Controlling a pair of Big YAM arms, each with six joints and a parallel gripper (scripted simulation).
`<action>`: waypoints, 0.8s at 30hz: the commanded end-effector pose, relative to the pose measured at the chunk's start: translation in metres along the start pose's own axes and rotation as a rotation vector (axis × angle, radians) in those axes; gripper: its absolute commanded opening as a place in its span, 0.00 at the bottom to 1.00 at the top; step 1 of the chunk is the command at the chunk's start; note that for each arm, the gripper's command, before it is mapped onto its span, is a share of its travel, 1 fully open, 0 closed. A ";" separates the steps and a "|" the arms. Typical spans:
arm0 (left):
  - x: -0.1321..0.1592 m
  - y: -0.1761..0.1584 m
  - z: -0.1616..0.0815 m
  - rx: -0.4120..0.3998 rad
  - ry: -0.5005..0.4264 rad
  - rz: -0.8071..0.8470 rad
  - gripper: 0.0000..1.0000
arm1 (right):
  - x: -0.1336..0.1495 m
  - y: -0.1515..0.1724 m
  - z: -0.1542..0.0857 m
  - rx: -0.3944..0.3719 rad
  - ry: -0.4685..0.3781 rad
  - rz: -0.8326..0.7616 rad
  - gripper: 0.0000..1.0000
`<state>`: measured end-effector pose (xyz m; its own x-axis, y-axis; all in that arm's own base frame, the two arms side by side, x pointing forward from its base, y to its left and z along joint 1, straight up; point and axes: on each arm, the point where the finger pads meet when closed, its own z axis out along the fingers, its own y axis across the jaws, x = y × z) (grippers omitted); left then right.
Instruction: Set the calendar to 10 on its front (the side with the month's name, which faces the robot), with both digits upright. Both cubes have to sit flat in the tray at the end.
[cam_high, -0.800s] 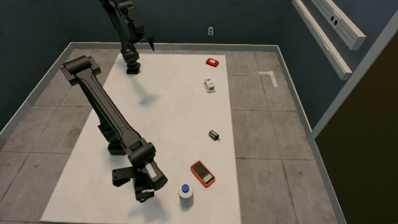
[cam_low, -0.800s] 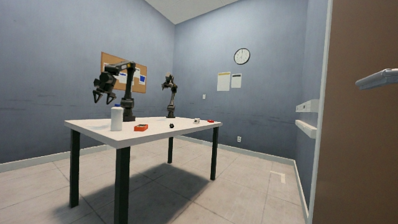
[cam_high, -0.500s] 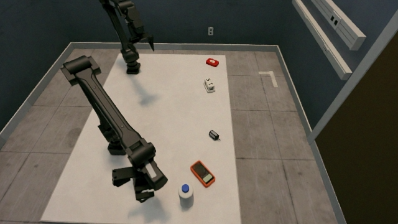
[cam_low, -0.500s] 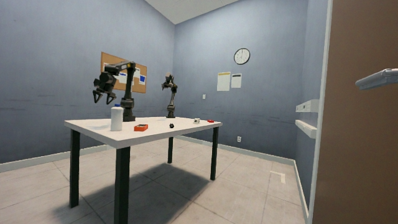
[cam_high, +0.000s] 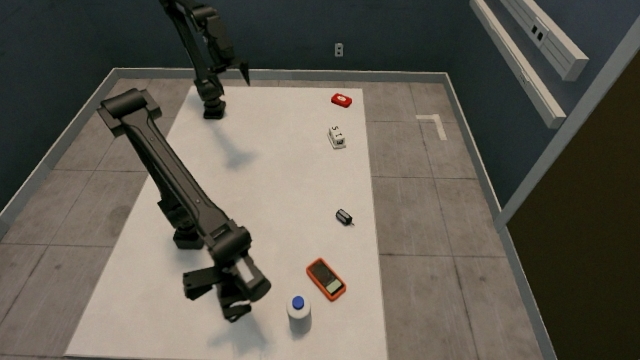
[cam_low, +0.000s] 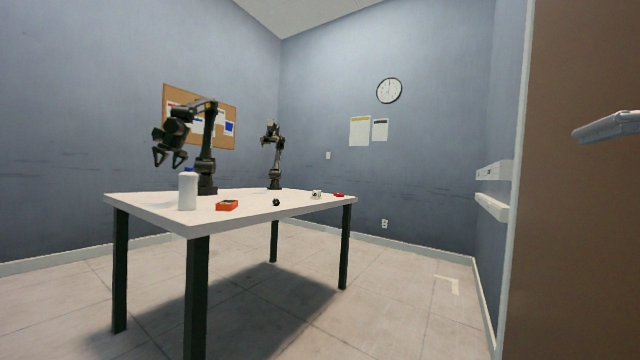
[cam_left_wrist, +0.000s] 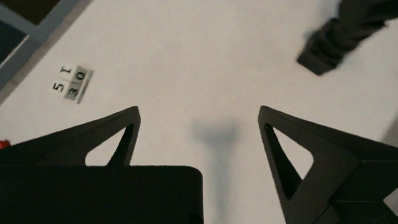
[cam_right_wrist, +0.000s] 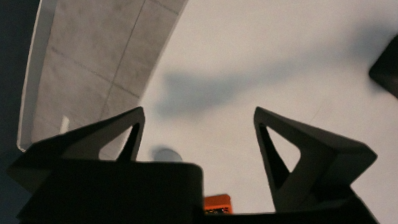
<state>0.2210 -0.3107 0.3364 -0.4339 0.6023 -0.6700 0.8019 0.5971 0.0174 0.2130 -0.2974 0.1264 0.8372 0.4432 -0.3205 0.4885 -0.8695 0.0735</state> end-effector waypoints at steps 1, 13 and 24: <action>-0.001 0.019 0.010 -0.058 -0.061 -0.070 1.00 | 0.037 -0.001 -0.018 -0.111 0.045 -0.211 1.00; 0.021 0.071 0.066 -0.272 -0.154 -0.188 1.00 | 0.132 -0.027 -0.054 -0.382 0.137 -0.693 1.00; 0.041 0.122 0.111 -0.484 -0.262 -0.297 1.00 | 0.219 -0.087 -0.098 -0.695 0.213 -1.173 1.00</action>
<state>0.3334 -0.2716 0.2362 -0.4522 0.3141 -0.8348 0.4033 0.9068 0.1228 0.3653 -0.1219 0.1345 -0.0057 0.9458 -0.3246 0.9433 0.1129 0.3122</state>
